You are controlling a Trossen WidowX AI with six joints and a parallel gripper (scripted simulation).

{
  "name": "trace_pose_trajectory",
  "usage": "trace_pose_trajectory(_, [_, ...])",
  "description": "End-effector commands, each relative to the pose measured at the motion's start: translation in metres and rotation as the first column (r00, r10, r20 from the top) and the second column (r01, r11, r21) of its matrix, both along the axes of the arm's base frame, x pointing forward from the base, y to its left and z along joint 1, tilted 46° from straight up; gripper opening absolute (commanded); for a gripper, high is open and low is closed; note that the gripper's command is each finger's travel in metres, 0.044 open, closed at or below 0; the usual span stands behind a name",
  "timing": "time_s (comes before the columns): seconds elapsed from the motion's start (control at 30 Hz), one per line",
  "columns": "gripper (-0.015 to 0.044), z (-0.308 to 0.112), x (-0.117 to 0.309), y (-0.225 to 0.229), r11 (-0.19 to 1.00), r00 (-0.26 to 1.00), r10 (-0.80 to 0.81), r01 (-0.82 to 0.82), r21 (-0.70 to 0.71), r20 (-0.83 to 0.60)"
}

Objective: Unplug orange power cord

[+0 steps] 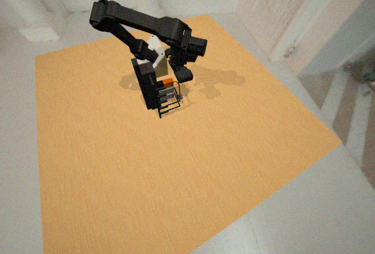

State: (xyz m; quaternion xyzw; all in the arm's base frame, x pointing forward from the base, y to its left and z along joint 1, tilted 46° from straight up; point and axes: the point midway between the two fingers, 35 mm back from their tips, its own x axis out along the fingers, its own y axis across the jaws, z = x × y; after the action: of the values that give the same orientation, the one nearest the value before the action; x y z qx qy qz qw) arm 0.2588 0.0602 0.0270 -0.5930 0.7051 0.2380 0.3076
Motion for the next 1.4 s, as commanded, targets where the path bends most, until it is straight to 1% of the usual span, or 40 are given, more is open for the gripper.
trace_pose_trajectory(0.0, [0.016, 0.002, 0.0, 0.0, 1.0, 1.0, 0.005, -0.005, -0.011, 0.003])
trace_pose_trajectory(0.83, [0.016, 0.03, -0.006, -0.027, 1.0, 1.0, 0.005, -0.005, -0.013, 0.002])
trace_pose_trajectory(1.37, [0.016, 0.021, -0.007, -0.036, 1.0, 1.0, 0.005, -0.005, -0.013, 0.002])
